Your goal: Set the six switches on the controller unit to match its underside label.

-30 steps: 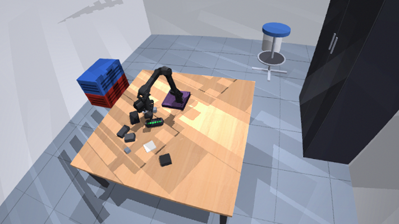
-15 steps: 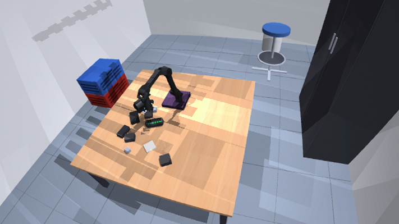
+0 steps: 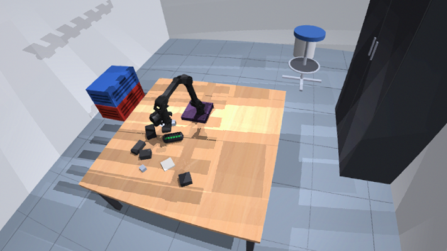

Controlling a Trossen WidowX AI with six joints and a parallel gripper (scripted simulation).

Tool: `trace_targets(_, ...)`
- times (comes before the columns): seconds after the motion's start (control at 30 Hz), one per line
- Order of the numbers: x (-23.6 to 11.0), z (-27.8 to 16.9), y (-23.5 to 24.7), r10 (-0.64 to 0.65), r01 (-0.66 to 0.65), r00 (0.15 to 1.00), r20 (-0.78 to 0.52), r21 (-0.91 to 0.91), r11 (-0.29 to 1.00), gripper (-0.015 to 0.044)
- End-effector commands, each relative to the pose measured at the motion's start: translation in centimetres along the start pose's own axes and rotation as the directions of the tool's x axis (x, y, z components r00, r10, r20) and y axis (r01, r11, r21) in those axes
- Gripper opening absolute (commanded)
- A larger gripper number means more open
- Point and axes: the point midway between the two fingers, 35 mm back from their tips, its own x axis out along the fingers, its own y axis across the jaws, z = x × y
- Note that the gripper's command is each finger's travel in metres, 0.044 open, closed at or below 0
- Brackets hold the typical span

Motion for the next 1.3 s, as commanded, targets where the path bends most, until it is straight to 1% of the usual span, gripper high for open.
trace_targets(0.0,0.0,0.0,0.0,-0.001,0.001,1.0,0.0,0.0,1.0,0.0184)
trace_targets(0.3,0.0,0.0,0.0,-0.001,0.001,1.0,0.0,0.0,1.0,0.042)
trace_targets(0.33,0.0,0.0,0.0,-0.001,0.001,1.0,0.0,0.0,1.0,0.044)
trace_targets(0.4,0.0,0.0,0.0,-0.001,0.001,1.0,0.0,0.0,1.0,0.044)
trace_targets(0.5,0.8,0.1,-0.7,-0.003,0.003,1.0,-0.003,-0.007,1.0,0.0361)
trace_targets(0.77,5.2,0.0,-4.6,-0.015,0.014,1.0,-0.02,-0.042,0.999,0.0151)
trace_targets(0.97,5.6,0.0,-4.9,-0.016,0.015,1.0,-0.021,-0.045,0.999,0.0)
trace_targets(1.27,5.6,0.0,-4.9,-0.016,0.015,1.0,-0.021,-0.045,0.999,0.0)
